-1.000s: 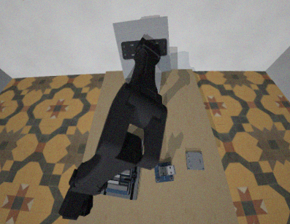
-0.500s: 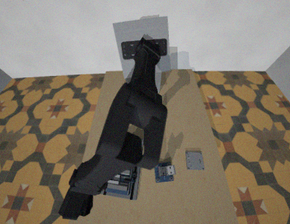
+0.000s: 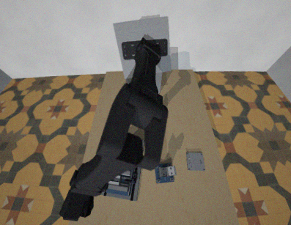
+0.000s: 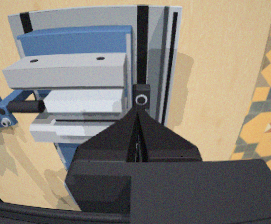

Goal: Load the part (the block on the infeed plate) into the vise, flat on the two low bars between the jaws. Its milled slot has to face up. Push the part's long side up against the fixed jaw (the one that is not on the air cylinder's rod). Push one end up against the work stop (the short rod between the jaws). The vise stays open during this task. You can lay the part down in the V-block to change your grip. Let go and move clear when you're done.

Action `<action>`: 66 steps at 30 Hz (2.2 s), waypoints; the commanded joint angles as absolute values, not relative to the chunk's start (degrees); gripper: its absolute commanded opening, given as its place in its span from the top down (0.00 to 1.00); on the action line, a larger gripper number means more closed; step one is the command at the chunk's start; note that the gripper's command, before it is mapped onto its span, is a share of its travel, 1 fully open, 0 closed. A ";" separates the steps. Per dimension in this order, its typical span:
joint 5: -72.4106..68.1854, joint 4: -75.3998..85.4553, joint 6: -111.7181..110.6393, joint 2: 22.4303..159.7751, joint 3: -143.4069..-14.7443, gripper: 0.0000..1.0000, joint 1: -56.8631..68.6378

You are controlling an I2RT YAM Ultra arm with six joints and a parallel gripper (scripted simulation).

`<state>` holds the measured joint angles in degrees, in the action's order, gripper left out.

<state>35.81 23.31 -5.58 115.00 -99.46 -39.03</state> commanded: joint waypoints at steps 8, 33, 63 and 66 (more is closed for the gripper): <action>35.38 22.81 -4.99 113.28 -98.06 1.00 -39.32; 34.92 22.55 -4.62 112.69 -97.49 1.00 -38.67; 34.80 22.46 -3.99 111.82 -96.55 1.00 -37.53; 34.69 22.37 -3.92 111.63 -96.45 1.00 -37.32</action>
